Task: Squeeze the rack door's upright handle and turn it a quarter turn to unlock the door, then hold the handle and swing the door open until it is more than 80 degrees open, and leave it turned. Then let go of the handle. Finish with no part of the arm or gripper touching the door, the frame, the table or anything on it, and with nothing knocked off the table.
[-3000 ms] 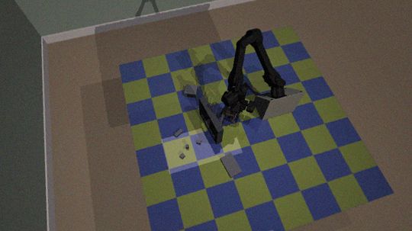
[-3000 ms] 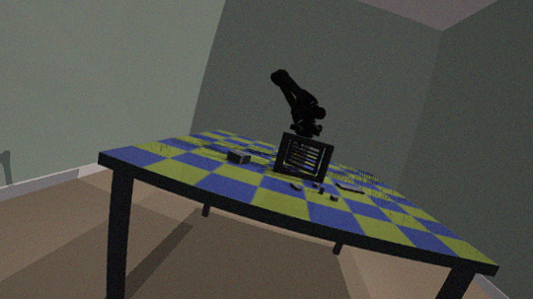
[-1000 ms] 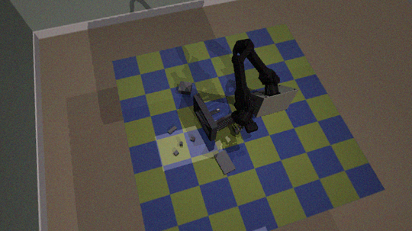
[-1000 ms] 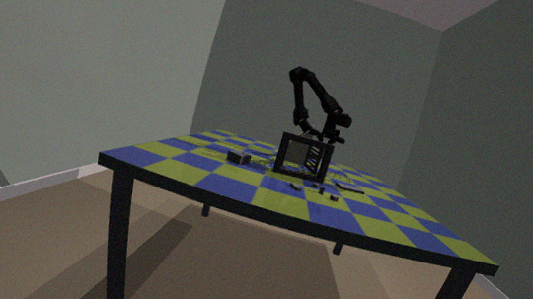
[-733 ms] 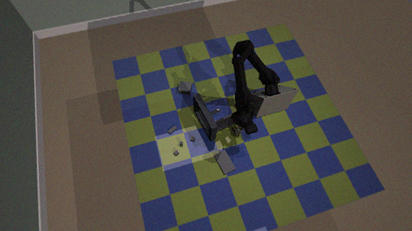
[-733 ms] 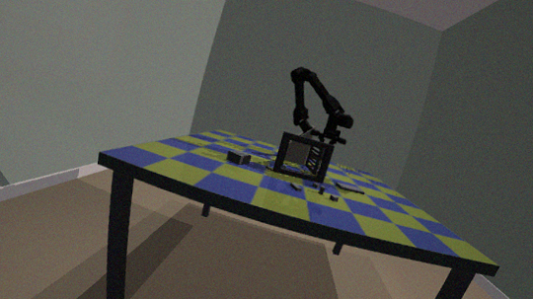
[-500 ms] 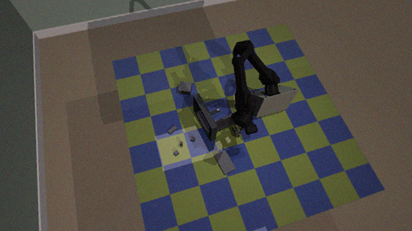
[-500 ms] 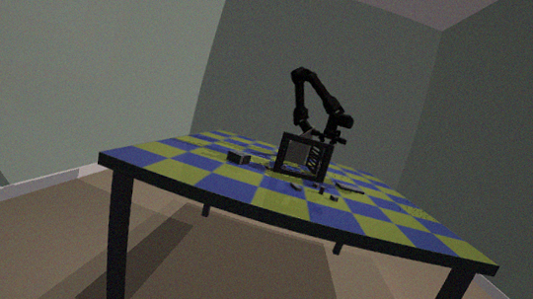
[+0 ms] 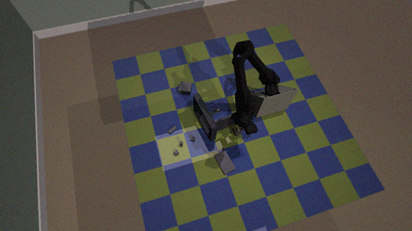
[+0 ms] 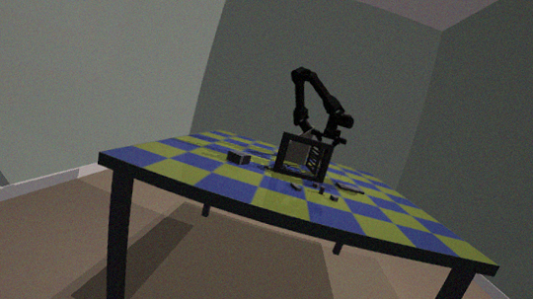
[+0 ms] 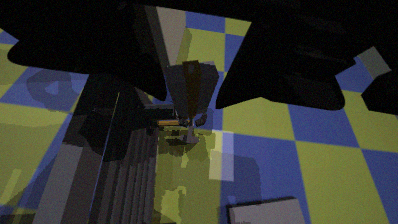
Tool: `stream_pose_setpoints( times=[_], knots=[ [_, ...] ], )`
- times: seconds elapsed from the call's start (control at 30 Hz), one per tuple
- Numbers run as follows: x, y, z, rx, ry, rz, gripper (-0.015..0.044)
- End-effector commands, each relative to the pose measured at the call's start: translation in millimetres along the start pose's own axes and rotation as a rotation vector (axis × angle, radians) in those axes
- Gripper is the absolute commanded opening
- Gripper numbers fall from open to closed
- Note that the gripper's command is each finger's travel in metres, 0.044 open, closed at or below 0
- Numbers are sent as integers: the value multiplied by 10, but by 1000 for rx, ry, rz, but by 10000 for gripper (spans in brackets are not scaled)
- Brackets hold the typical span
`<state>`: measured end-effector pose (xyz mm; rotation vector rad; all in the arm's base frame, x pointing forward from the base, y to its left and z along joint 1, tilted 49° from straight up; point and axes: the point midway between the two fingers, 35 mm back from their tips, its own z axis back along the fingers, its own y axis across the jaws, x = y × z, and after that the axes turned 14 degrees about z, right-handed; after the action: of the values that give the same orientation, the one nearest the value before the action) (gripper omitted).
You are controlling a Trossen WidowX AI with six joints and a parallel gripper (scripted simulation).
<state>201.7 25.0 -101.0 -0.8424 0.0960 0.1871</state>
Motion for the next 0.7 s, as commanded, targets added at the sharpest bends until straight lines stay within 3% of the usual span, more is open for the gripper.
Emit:
stream_pose_setpoints(
  times=[0.0, 0.67],
  knots=[
    [18, 12, 75, 6, -2, -5, 282],
    [27, 17, 489, 8, -3, -4, 282]
  ],
)
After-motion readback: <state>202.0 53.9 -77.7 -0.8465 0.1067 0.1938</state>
